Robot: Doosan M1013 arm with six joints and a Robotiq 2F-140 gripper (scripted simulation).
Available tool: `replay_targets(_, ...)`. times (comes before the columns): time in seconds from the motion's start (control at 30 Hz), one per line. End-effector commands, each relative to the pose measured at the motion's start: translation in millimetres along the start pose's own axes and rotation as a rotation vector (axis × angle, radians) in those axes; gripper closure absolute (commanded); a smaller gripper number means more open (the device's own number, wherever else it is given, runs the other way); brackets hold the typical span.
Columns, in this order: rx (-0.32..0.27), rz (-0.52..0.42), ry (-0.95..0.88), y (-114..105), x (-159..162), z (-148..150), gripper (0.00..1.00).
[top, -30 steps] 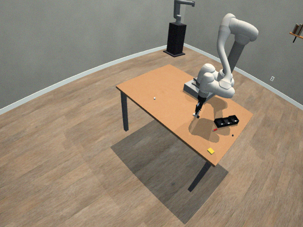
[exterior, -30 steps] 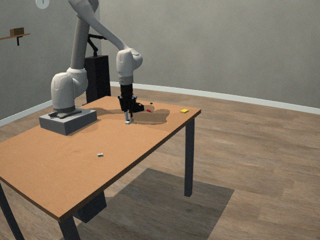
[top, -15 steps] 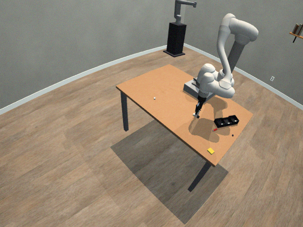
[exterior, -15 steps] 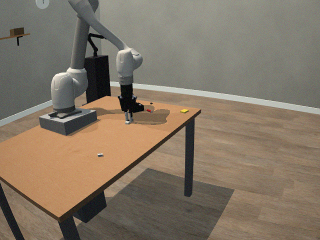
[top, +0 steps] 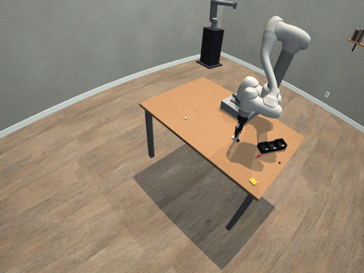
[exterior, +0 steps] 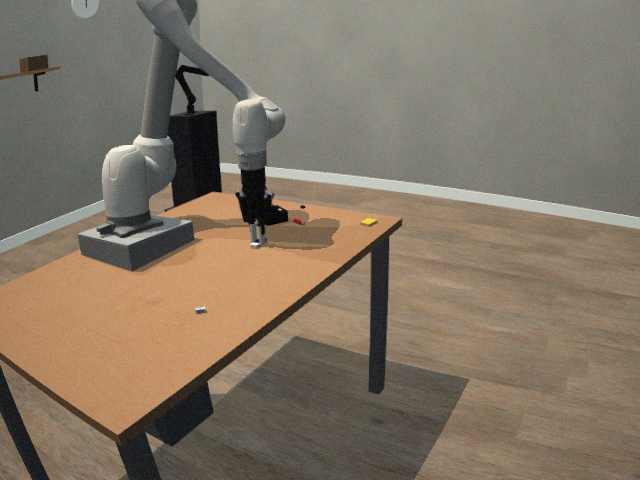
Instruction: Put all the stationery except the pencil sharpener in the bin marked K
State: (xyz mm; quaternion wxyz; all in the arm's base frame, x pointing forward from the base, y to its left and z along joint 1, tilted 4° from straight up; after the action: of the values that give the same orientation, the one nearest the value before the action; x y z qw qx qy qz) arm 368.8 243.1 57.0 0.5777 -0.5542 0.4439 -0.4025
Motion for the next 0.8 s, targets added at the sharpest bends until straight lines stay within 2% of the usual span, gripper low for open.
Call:
replay_targets(0.0, -0.007, 0.0, -0.001, 3.4, 0.0, -5.1, 0.8)
replay_targets(0.43, -0.007, 0.0, -0.001, 3.4, 0.0, -5.1, 0.8)
replay_targets(0.77, -0.007, 0.0, -0.001, -29.9, 0.0, -4.8, 0.8)
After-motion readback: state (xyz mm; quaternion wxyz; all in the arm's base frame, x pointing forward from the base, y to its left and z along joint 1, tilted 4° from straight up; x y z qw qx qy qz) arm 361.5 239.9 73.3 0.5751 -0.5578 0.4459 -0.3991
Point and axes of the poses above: the point where the finger pads meet when closed, its own y axis out along the fingers, its own z axis across the jaws, x = y × z, the point moved 9 cm from there along -y, back along the fingers, and after that the axes turned 6 degrees about -y, right-handed, at the moved point
